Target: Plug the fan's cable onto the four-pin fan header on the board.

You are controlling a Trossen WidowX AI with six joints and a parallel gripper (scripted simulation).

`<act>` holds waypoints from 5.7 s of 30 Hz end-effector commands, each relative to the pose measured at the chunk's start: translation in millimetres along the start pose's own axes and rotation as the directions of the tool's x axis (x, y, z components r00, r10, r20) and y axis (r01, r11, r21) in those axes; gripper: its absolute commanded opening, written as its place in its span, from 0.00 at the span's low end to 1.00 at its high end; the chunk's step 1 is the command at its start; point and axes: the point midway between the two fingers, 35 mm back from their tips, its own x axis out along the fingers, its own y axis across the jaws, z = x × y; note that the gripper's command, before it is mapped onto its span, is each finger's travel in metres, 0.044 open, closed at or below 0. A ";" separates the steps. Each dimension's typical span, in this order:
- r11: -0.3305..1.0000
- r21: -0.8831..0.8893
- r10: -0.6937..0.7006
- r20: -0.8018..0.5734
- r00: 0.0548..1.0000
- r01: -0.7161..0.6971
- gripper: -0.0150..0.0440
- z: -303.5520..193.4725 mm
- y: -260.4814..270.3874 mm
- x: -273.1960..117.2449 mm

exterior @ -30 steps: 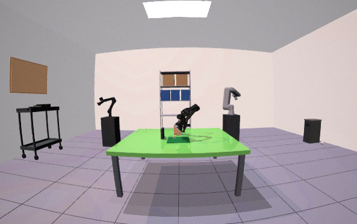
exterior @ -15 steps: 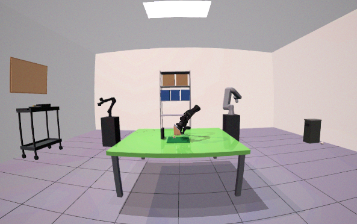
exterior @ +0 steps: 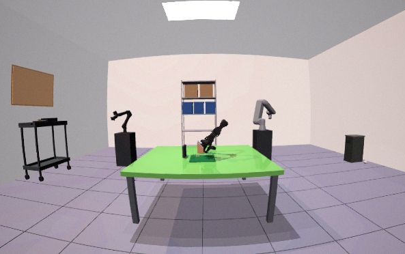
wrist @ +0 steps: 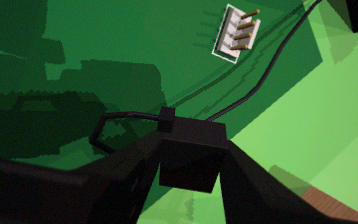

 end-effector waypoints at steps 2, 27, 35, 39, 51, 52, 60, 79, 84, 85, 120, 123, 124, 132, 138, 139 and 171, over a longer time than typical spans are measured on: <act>0.999 0.006 -0.044 0.063 0.997 0.044 0.25 -1.1 -1.5 3.5; 0.988 0.077 -0.152 0.417 0.896 0.132 0.25 -1.7 -1.5 11.1; 0.989 0.101 -0.144 0.528 0.837 0.106 0.25 -1.9 1.0 9.4; 0.990 0.111 -0.133 0.580 0.804 0.084 0.25 -2.3 2.6 7.9; 0.992 0.125 -0.078 0.719 0.690 -0.018 0.25 -5.0 8.4 1.1; 0.992 0.125 -0.073 0.730 0.680 -0.028 0.25 -5.3 8.9 0.4; 0.986 0.116 -0.021 0.804 0.594 -0.122 0.25 -8.8 12.9 -5.8; 0.928 0.050 0.107 0.913 0.393 -0.369 0.25 -20.8 19.6 -22.3; 0.932 0.053 0.102 0.910 0.401 -0.358 0.25 -20.0 18.0 -23.2; 0.935 0.055 0.099 0.908 0.407 -0.351 0.25 -19.5 17.0 -23.6; 0.937 0.062 0.089 0.909 0.407 -0.344 0.25 -20.1 20.1 -17.5; 0.937 0.063 0.089 0.909 0.407 -0.344 0.25 -20.7 21.6 -15.1; 0.937 0.063 0.089 0.909 0.407 -0.344 0.25 -20.9 22.1 -14.3; 0.937 0.063 0.089 0.909 0.407 -0.344 0.25 -22.6 26.1 -8.0; 0.937 0.063 0.089 0.909 0.407 -0.344 0.25 -23.9 28.5 -3.0; 0.937 0.063 0.089 0.909 0.407 -0.344 0.25 -24.1 28.8 -2.2; 0.938 0.064 0.087 0.906 0.413 -0.340 0.25 -29.6 36.3 18.6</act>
